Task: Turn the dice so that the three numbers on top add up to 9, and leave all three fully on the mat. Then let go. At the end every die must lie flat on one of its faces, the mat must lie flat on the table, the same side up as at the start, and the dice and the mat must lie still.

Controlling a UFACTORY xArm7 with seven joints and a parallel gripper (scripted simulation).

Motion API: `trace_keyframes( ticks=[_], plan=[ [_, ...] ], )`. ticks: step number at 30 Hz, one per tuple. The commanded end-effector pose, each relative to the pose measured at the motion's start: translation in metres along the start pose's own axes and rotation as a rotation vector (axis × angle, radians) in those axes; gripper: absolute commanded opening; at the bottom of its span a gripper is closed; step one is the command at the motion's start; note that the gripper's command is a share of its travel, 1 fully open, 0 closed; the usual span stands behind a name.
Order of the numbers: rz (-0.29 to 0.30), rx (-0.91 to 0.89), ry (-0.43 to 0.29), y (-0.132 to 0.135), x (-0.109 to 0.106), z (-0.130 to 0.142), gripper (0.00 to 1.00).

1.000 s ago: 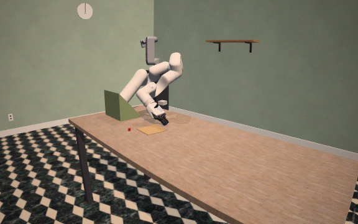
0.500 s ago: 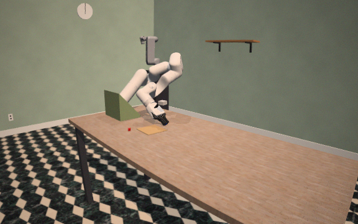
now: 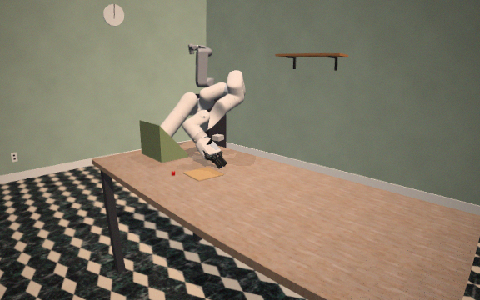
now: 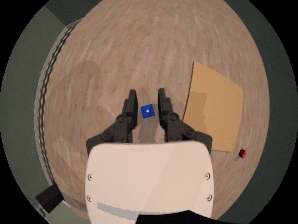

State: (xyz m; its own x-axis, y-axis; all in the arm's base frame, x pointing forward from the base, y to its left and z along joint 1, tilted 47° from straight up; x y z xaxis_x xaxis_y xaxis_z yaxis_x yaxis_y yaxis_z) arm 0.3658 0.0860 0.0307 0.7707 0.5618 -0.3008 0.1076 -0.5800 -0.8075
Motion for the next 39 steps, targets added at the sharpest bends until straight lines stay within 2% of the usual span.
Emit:
trace_keyframes(
  ticks=[1, 34, 39],
  plan=[
    [0.001, 0.000, 0.003, 0.0004, -0.0004, -0.0013, 0.31],
    [0.001, 0.000, 0.003, 0.0004, -0.0004, -0.0013, 0.31],
    [0.001, 0.000, 0.003, 0.0004, -0.0065, -0.0013, 0.31]
  ],
)
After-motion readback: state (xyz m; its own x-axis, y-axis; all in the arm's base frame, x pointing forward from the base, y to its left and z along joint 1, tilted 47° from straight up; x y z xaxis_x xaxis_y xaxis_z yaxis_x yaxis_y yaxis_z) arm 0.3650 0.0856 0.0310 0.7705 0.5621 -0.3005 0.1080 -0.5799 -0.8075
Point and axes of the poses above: the point where the finger pads meet when closed, its own x axis out along the fingers, its own y axis across the jaws, z = x × y, the point moved 5 cm from there along -x, back along the fingers, and after that the axes turned 10 degrees about x, right-handed, at the moved point
